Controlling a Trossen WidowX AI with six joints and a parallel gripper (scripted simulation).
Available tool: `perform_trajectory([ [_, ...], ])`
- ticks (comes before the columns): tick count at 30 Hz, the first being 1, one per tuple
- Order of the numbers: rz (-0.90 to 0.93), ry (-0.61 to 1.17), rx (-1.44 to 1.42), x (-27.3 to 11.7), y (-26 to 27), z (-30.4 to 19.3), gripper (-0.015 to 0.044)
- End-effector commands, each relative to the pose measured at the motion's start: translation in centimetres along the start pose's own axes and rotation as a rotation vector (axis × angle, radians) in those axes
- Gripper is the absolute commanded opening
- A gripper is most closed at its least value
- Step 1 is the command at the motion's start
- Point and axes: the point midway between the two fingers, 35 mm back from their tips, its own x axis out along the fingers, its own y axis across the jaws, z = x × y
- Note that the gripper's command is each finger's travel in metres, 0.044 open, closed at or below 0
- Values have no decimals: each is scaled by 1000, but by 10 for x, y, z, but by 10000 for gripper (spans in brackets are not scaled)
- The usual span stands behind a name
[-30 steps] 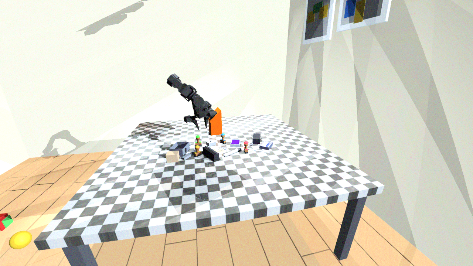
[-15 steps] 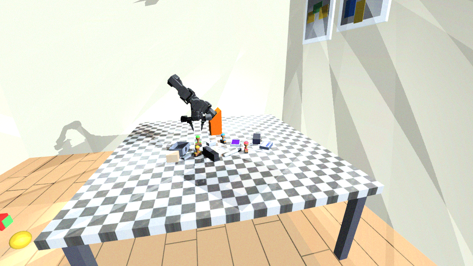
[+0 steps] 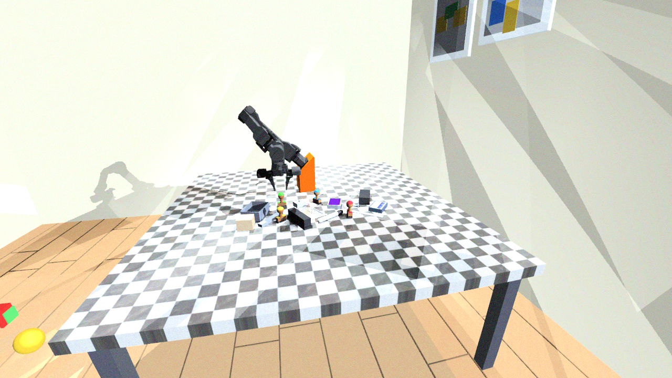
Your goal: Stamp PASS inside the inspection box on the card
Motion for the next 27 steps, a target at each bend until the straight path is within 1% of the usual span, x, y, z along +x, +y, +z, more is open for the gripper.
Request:
perform_trajectory([
  [1,3,13,-10,10,2,-2,229],
  [27,-5,12,-11,52,0,-4,229],
])
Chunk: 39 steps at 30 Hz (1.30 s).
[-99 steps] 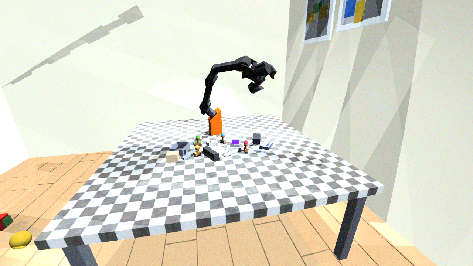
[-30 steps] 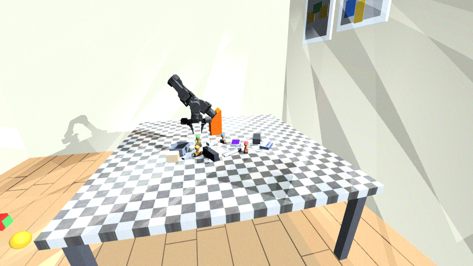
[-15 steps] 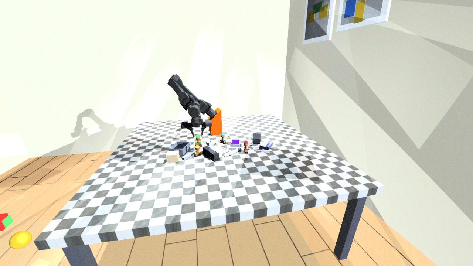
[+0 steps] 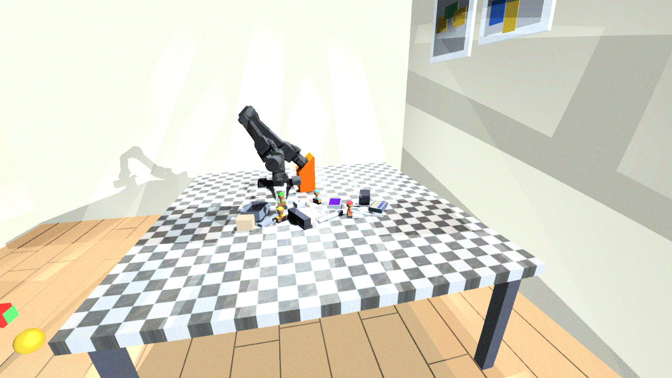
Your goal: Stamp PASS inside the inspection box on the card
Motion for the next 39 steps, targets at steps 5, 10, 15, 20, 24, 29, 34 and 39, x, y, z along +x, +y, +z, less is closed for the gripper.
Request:
perform_trajectory([
  [5,1,13,-12,14,2,-5,229],
  [10,1,13,-12,14,2,-5,229],
  [15,1,13,-12,14,2,-5,229],
  [20,-4,8,-5,12,0,-4,196],
  [24,-4,8,-5,12,0,-4,169],
  [29,-4,8,-5,12,0,-4,136],
  [34,-4,8,-5,12,0,-4,103],
  [39,-3,8,-5,12,0,-4,30],
])
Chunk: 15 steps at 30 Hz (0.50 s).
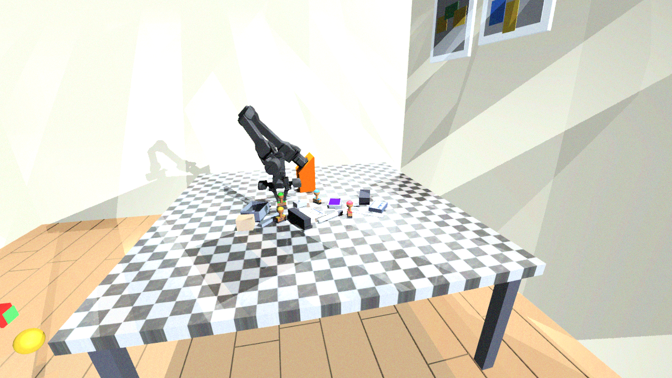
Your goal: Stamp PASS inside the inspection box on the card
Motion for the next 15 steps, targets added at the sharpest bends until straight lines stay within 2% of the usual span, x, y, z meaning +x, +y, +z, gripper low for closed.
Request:
perform_trajectory([
  [1,0,0,0,-1,0,0,4],
  [15,1,1,1,-7,1,1,0],
])
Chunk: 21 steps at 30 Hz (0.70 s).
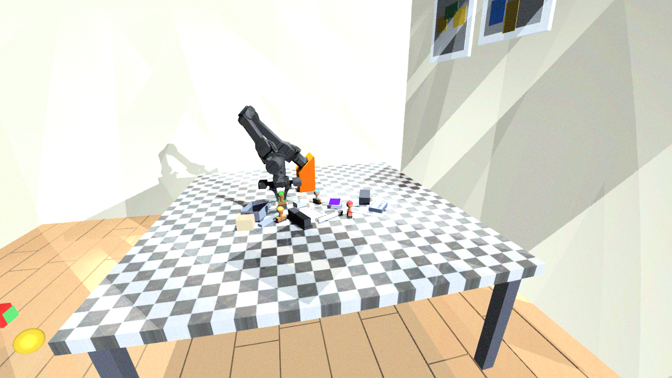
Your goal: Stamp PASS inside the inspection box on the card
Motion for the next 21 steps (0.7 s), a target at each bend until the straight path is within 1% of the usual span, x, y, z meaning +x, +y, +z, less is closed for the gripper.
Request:
perform_trajectory([
  [1,-4,-4,5,-3,-1,1,0],
  [21,-4,-3,5,-12,0,2,0],
])
